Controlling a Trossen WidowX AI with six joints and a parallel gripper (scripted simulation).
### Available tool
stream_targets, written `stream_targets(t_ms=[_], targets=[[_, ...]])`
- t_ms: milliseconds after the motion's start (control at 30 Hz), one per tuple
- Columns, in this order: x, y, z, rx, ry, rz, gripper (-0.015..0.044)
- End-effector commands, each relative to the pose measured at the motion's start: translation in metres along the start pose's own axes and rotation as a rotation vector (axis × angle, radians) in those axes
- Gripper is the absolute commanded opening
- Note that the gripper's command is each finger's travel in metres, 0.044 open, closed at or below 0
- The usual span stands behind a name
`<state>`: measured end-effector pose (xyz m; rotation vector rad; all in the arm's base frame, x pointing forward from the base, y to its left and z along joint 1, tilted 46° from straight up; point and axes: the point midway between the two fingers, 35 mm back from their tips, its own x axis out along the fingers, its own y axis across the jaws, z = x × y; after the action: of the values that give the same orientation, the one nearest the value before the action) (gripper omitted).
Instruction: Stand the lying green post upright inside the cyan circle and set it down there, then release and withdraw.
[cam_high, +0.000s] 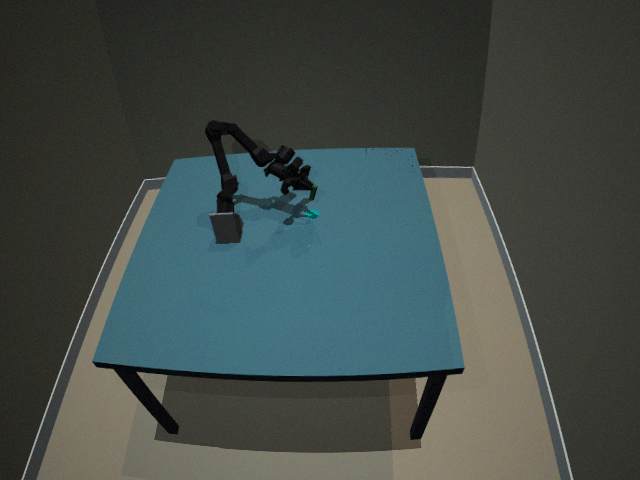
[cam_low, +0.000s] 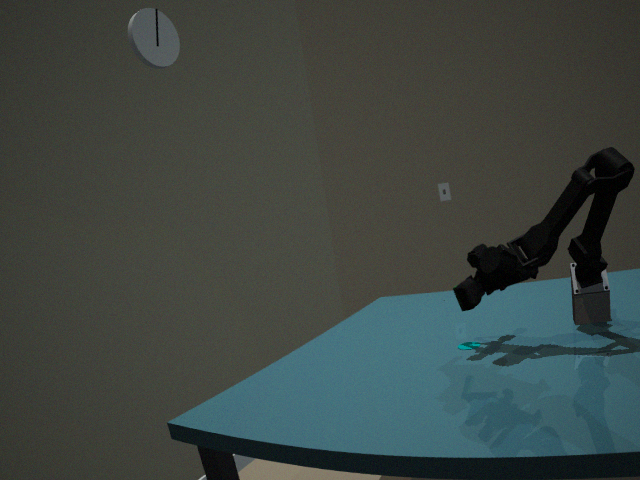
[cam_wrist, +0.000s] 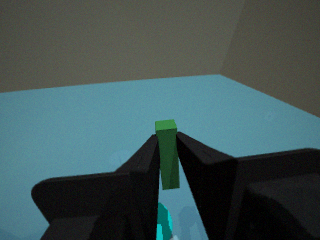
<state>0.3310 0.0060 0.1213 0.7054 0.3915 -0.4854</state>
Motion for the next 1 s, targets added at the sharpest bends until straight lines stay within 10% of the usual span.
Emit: stream_targets(t_ms=[0,967], targets=[[-0.003,0.0,0.001,0.021,-0.022,0.009,0.0023],[-0.024,-0.004,0.009,0.179,-0.18,0.081,0.0023]])
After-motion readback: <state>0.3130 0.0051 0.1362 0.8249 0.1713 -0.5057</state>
